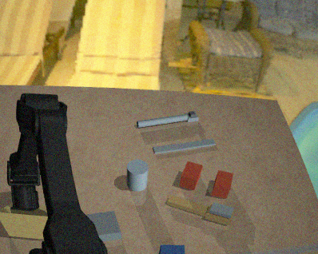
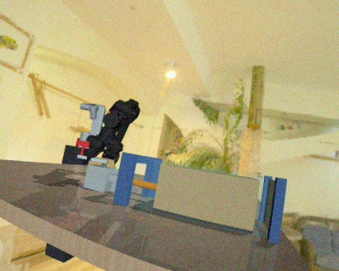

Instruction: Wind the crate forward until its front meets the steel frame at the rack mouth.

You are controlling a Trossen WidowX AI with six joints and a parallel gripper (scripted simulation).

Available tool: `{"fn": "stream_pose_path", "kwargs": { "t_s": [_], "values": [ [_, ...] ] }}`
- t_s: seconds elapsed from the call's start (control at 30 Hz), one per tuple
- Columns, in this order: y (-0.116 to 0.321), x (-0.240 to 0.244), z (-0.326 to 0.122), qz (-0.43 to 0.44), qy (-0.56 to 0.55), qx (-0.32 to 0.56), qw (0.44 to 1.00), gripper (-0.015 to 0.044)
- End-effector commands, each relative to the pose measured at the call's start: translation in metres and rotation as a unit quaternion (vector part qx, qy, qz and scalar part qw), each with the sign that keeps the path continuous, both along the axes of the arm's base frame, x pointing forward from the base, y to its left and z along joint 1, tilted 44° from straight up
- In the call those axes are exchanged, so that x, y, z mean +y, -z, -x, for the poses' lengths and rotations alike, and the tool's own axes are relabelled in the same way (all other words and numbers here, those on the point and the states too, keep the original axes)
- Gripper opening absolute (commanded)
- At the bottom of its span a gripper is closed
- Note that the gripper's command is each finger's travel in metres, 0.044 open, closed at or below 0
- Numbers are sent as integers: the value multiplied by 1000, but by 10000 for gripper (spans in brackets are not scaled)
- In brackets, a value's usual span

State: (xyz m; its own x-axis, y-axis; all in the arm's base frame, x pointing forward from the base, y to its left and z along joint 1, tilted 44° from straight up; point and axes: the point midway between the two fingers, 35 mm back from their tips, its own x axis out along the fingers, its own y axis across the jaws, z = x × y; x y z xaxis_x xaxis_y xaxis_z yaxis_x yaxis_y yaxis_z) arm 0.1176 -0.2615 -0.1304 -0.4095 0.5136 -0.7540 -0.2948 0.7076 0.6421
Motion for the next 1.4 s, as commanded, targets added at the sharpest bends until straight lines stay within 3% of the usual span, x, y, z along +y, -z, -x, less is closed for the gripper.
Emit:
{"fn": "stream_pose_path", "kwargs": {
  "t_s": [0.0, 0.83, 1.37],
  "values": [
    [1, 0, 0, 2, 1, 0, 1000, 0],
    [2, 2, 0, 1, 3, 3, 1000, 0],
    [-2, 10, 3, 2, 64, 57, 996, 0]
  ]
}}
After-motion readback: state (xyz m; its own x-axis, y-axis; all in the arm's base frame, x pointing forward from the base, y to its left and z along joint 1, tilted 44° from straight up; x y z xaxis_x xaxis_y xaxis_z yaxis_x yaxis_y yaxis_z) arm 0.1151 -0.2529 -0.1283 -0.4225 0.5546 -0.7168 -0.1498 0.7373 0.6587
